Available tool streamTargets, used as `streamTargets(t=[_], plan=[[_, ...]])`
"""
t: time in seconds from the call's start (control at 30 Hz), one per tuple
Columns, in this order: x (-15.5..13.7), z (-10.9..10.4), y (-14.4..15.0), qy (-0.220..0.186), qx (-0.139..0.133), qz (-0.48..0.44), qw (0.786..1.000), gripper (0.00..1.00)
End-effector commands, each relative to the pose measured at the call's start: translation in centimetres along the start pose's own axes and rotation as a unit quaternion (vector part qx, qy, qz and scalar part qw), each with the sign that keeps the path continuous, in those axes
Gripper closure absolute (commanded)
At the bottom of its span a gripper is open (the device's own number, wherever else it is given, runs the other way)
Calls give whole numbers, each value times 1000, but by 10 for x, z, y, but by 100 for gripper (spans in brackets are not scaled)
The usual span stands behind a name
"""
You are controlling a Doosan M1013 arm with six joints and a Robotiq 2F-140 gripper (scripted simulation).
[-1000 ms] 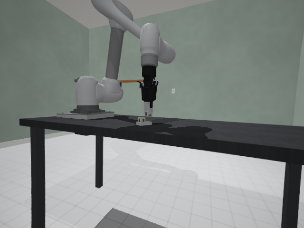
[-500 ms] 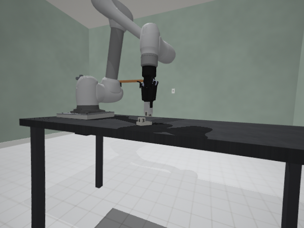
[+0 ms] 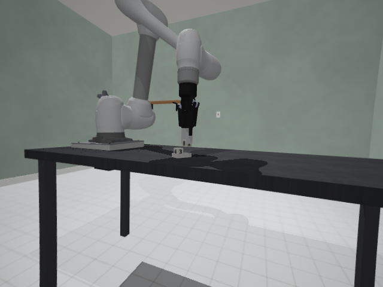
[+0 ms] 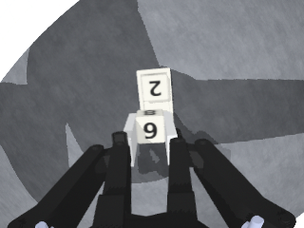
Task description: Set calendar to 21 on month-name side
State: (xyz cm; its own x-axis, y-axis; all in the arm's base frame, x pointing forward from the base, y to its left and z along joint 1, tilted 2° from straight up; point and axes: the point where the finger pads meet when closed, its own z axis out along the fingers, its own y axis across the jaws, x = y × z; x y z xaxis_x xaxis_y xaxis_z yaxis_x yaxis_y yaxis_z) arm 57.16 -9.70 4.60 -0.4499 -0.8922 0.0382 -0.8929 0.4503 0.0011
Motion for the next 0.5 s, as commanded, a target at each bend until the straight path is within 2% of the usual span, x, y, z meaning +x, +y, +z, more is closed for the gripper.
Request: streamTargets(t=[0.0, 0.47], plan=[[3, 4, 3, 0, -3, 2, 1000, 76], [7, 4, 8, 0, -3, 3, 1000, 76]])
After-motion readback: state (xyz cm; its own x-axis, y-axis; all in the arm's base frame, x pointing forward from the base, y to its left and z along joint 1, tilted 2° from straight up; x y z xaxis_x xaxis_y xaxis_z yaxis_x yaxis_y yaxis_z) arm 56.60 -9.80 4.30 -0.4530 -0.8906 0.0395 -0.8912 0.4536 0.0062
